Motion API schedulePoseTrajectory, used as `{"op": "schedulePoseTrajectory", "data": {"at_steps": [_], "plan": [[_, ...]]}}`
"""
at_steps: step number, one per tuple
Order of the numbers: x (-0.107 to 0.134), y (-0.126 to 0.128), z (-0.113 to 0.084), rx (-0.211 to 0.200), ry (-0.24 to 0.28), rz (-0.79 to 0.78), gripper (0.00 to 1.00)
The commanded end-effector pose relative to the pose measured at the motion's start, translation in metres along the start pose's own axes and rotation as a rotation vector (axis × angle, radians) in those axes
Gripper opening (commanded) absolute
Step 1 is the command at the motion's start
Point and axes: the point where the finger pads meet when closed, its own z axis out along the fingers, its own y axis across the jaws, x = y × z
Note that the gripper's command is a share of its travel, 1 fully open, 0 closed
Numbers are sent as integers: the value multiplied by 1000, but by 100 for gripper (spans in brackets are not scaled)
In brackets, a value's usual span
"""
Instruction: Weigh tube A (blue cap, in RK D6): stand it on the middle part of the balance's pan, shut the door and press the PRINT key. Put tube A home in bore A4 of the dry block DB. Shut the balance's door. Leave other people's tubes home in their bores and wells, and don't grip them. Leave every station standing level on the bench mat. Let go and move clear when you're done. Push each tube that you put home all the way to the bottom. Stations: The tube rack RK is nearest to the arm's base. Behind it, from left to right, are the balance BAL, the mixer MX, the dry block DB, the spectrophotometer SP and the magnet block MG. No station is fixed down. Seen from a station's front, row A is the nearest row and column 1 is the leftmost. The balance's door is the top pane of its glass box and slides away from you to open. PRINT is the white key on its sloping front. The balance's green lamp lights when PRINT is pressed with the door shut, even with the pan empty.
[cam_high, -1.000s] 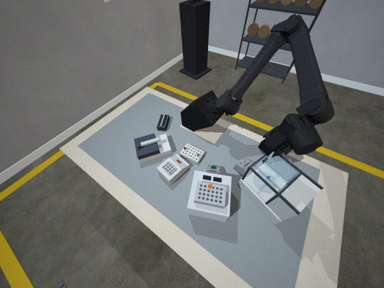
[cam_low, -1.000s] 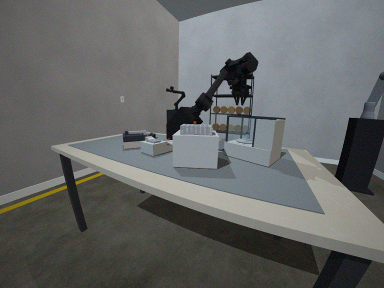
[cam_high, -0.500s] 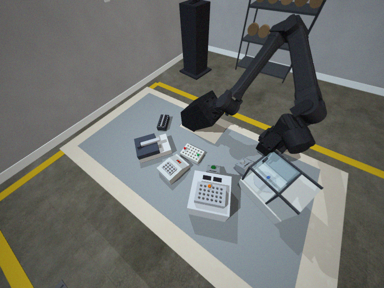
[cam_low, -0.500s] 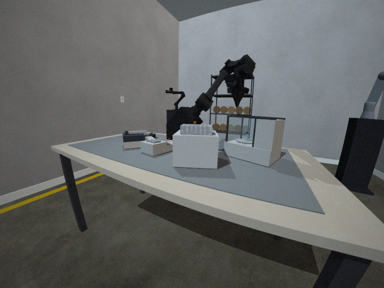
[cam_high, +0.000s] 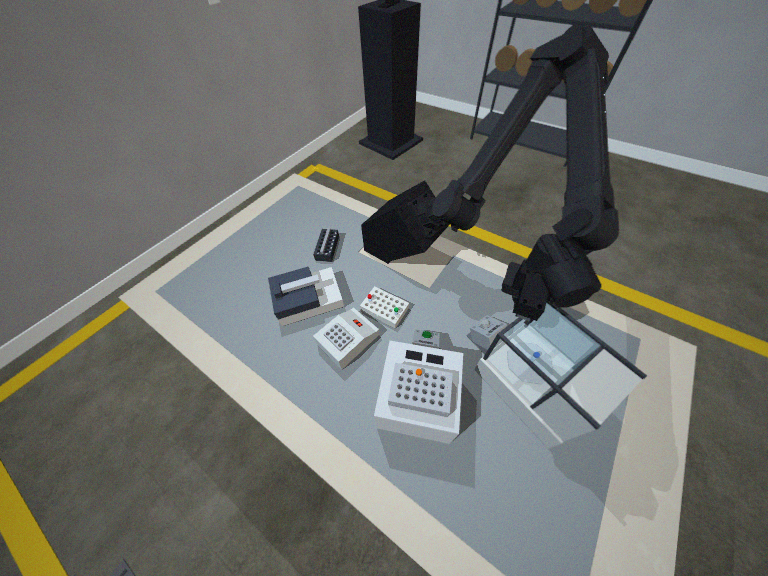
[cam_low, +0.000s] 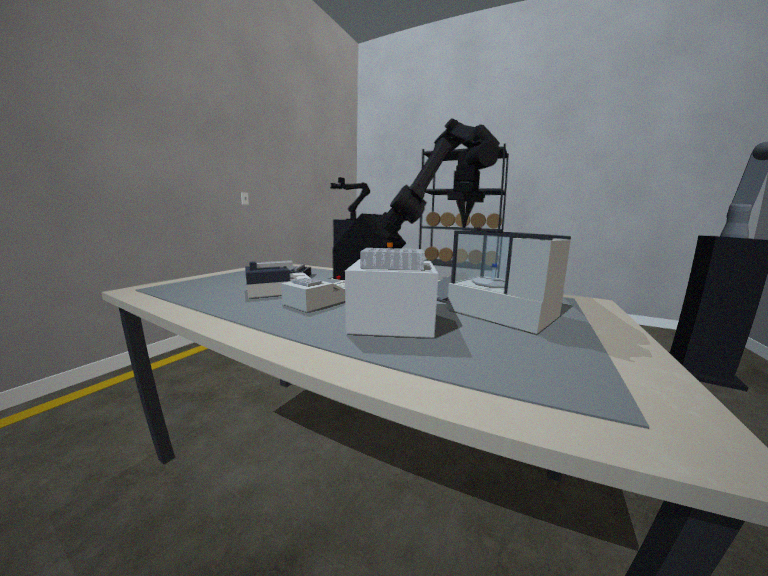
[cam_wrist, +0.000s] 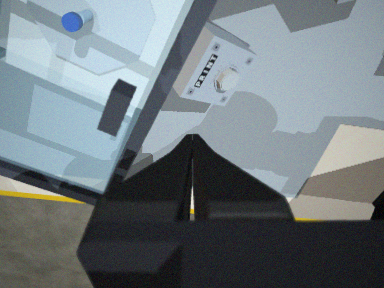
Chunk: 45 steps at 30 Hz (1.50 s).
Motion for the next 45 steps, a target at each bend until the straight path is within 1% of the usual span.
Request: {"op": "schedulePoseTrajectory", "data": {"at_steps": [1, 2, 3, 4, 5, 7, 9, 10, 11, 12, 13, 15, 17, 19, 23, 25, 28, 29, 30, 34, 35, 45], "plan": [[2, 6, 1, -27, -14, -163, 0], [1, 5, 1, -26, -18, -193, 0], [-7, 16, -10, -35, -48, -239, 0], [4, 1, 8, -24, -17, -263, 0], [6, -4, 14, -21, -19, -296, 0], [7, -4, 16, -25, -17, -363, 0], [5, -8, 21, -16, -2, -413, 0], [-6, 4, 9, -24, -40, -434, 0], [9, -10, 24, -20, -17, -469, 0], [12, -14, 30, -20, -21, -504, 0], [12, -15, 31, -22, -20, -538, 0], [12, -17, 36, -18, -3, -592, 0], [12, -17, 36, -18, -3, -592, 0], [16, -25, 46, -16, -17, -667, 0], [16, -24, 46, -21, -23, -796, 0], [22, -35, 62, -15, -19, -862, 0], [23, -36, 64, -20, -14, -960, 0], [20, -35, 62, -17, -25, -959, 0], [8, -21, 51, -19, -63, -973, 0], [8, -21, 51, -18, -64, -972, 0], [17, -31, 58, -13, -30, -948, 0], [17, -31, 58, -13, -30, -948, 0]]}}
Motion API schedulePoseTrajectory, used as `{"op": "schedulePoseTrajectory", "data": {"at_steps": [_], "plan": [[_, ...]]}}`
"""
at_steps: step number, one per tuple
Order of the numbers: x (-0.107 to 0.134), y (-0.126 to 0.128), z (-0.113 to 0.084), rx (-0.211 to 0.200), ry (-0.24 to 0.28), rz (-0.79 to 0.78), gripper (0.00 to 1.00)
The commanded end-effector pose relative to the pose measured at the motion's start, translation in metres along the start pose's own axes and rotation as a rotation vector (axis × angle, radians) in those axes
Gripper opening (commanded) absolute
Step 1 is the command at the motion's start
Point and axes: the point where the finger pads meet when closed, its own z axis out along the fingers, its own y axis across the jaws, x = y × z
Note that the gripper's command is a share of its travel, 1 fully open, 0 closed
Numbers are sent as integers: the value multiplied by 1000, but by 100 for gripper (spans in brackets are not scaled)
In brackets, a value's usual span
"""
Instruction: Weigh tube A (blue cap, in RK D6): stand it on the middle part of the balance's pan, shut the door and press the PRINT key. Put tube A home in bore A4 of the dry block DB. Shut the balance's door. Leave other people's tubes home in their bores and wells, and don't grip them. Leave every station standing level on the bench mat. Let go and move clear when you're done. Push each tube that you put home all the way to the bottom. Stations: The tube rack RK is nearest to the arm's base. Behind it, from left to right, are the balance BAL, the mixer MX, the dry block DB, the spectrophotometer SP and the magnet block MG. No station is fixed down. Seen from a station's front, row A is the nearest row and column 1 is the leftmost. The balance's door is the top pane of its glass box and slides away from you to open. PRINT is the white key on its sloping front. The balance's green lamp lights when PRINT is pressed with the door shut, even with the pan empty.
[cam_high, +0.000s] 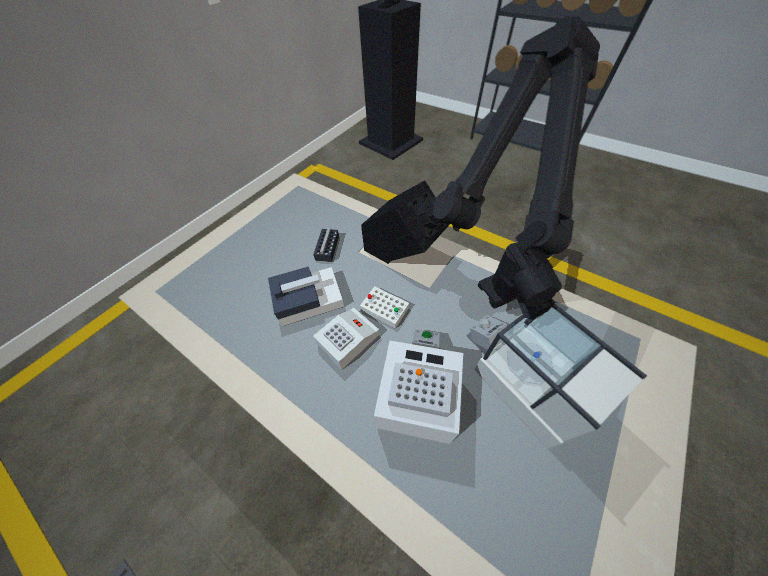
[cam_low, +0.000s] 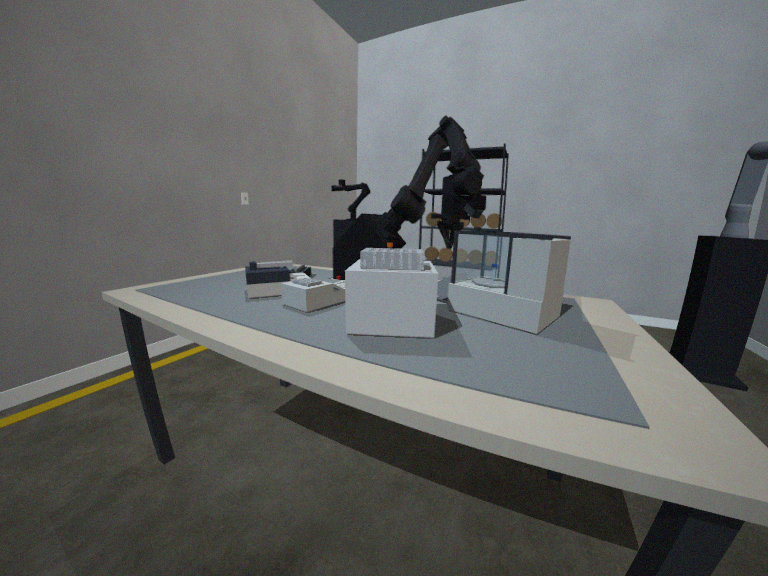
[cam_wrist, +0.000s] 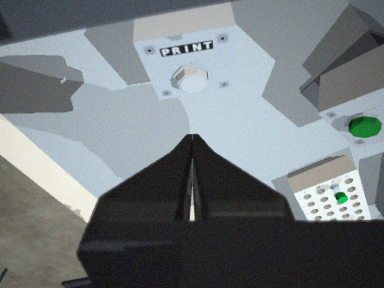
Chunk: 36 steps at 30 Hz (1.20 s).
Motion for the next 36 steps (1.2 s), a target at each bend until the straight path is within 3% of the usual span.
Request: {"op": "schedulePoseTrajectory", "data": {"at_steps": [1, 29, 36], "plan": [[-12, 1, -6, 4, -25, -32, 0], [-12, 1, -6, 4, -25, -32, 0], [6, -4, -3, -9, -255, -78, 0]]}}
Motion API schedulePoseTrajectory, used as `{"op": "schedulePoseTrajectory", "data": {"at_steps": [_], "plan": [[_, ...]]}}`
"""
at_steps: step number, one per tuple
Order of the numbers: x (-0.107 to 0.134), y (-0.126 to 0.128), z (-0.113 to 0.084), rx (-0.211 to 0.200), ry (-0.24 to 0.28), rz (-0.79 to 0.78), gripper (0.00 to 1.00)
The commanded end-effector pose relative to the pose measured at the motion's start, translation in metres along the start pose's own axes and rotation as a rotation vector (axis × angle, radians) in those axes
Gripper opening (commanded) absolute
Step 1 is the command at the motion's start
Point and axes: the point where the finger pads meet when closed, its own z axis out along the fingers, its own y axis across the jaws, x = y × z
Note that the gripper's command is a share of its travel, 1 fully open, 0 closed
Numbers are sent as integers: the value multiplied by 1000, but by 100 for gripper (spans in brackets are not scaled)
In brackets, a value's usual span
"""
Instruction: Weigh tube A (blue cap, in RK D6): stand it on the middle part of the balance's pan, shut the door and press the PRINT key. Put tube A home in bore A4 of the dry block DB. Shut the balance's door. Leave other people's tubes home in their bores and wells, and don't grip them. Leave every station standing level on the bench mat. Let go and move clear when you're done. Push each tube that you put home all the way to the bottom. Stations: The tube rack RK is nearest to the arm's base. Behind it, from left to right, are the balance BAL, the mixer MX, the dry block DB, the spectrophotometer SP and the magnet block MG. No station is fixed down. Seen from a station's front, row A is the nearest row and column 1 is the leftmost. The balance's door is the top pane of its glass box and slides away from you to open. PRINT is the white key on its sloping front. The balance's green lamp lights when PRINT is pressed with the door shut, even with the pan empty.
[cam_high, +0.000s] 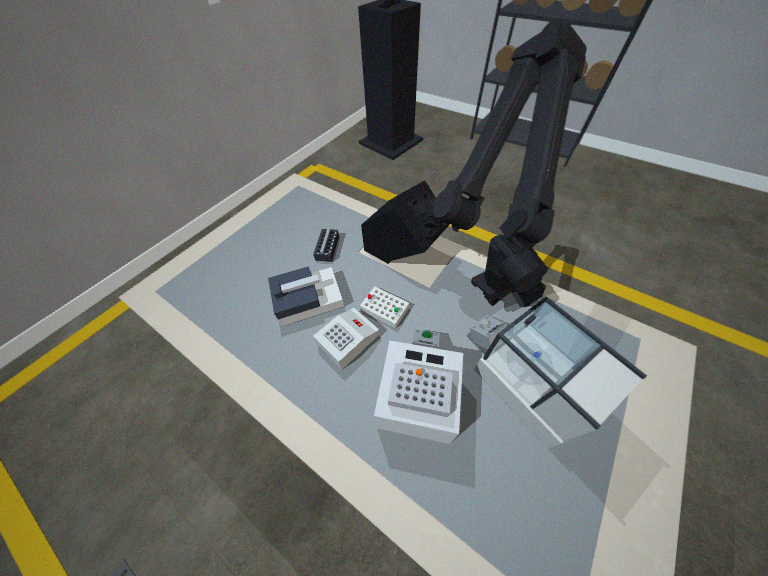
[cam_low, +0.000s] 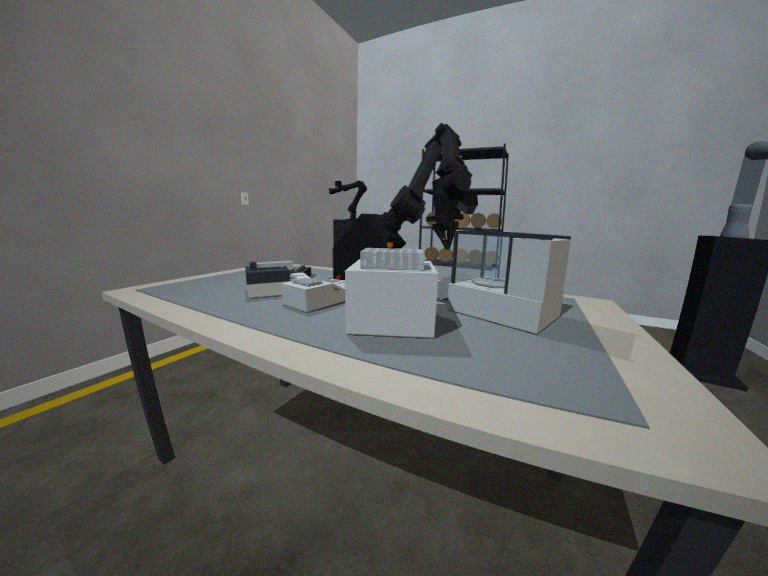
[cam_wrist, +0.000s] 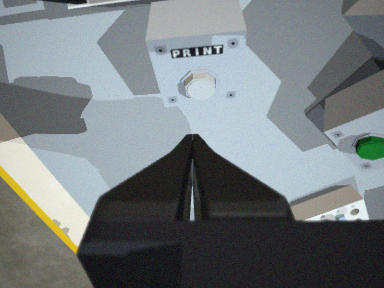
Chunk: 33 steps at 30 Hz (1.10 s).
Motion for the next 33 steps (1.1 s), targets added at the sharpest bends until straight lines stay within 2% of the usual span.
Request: {"op": "schedulePoseTrajectory", "data": {"at_steps": [1, 2, 4, 11, 12, 27, 30, 33], "plan": [[-3, -6, -6, 27, -133, -33, 0], [-1, -6, -6, 24, -164, -42, 0], [-1, -6, -6, 24, -164, -42, 0], [11, -7, -7, 7, -386, -108, 0], [12, -8, -7, 7, -394, -111, 0], [38, -10, -6, 6, -376, -111, 0], [27, -8, -12, 11, -391, -130, 0], [27, -7, -11, 2, -389, -127, 0]]}}
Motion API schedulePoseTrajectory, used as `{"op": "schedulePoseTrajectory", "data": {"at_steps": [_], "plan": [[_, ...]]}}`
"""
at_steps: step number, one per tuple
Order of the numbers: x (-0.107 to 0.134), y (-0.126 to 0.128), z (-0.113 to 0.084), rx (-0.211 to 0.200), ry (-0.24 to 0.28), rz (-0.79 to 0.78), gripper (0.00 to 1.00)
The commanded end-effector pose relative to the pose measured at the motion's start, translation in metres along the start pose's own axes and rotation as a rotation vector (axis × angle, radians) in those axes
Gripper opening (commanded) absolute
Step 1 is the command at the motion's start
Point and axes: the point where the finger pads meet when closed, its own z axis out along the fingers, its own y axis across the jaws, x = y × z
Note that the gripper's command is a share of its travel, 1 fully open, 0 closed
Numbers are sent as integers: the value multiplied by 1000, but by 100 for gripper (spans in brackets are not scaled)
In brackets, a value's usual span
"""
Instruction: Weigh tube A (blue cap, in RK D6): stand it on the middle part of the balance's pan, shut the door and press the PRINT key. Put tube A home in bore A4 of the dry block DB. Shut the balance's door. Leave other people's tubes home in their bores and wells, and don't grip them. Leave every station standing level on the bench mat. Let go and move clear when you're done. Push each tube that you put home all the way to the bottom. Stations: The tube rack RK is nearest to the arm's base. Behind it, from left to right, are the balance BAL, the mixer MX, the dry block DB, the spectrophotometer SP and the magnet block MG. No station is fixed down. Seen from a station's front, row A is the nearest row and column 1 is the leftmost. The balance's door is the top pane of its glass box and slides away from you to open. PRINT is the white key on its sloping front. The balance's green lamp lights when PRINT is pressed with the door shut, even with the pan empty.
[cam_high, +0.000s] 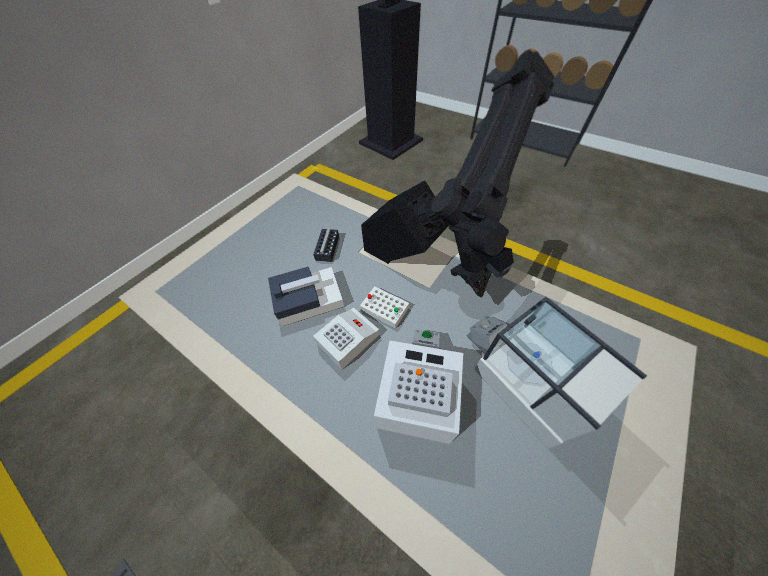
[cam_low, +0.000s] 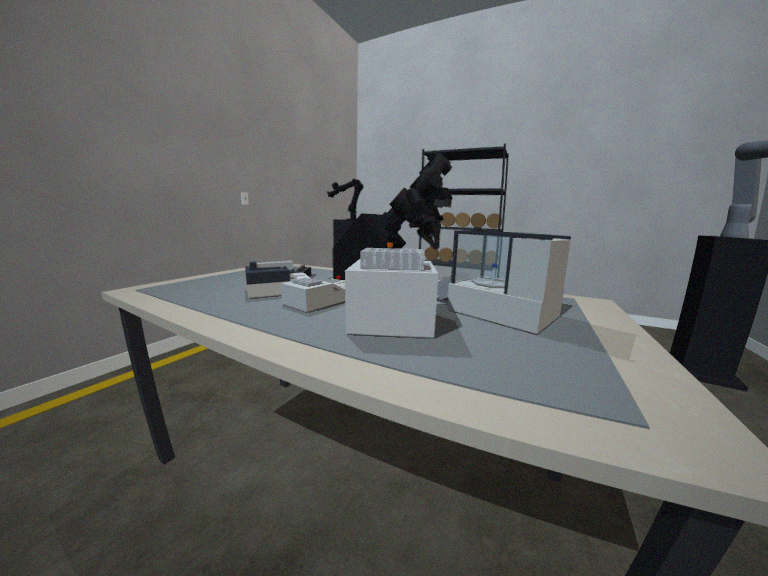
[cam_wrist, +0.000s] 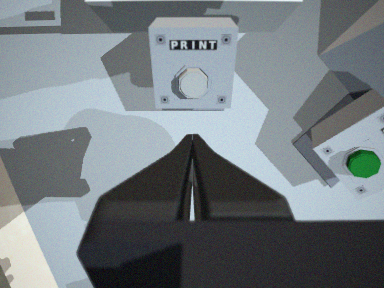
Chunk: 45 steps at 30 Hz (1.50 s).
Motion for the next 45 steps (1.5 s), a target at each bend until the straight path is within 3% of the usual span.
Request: {"op": "schedulePoseTrajectory", "data": {"at_steps": [1, 39, 41, 45], "plan": [[-12, 0, -3, 4, -12, -24, 0], [-12, 0, -3, 4, -12, -24, 0], [1, 1, 4, -6, 3, 0, 0], [1, 1, 11, -6, 2, 0, 0]]}}
